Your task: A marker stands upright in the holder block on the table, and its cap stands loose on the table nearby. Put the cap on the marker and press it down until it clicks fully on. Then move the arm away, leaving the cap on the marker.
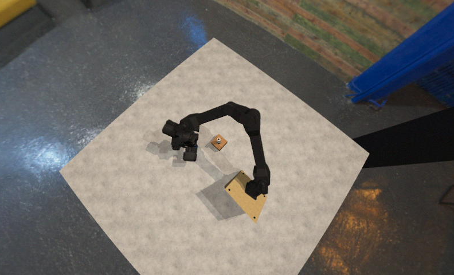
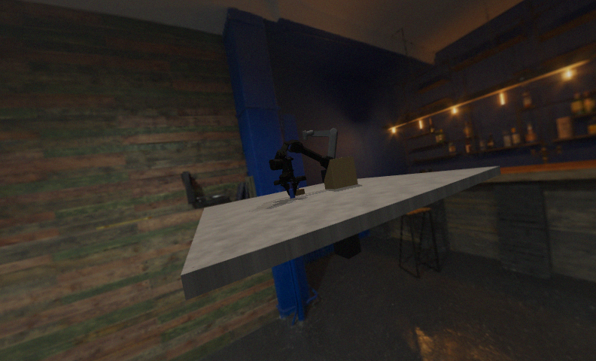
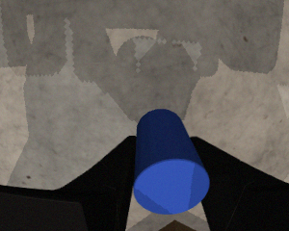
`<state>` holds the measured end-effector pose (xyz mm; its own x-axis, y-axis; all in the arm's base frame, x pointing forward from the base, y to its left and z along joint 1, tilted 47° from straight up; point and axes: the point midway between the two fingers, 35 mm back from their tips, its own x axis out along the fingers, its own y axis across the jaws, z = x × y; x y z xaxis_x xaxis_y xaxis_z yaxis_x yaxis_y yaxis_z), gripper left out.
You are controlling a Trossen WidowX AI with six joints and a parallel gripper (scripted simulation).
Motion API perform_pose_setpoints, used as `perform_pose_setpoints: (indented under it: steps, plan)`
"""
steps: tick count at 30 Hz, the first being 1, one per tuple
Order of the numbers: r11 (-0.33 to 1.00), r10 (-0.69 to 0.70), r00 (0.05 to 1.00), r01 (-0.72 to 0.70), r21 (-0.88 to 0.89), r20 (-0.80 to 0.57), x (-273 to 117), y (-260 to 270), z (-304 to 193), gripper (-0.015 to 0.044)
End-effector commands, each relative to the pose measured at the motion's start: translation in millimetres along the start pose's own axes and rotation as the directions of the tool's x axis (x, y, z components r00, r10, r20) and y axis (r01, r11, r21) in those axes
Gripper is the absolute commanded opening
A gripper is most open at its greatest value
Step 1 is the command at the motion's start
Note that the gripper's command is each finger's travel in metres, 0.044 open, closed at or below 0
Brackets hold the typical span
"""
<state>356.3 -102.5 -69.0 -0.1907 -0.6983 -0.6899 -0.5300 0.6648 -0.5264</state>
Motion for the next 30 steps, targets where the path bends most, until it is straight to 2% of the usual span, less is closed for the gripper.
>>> perform_pose_setpoints:
  steps: [1,3,18,30]
  plan:
    - [1.000,-0.002,1.000,0.002,-0.004,0.000,-2,0,0,0.0036]
    - [1.000,-0.002,1.000,0.002,-0.004,0.000,-8,0,1,0.0000]
    - [1.000,-0.001,1.000,0.001,-0.004,0.001,-58,0,1,0.0000]
    - [1.000,0.000,1.000,0.000,-0.005,0.000,-73,-7,-22,0.0000]
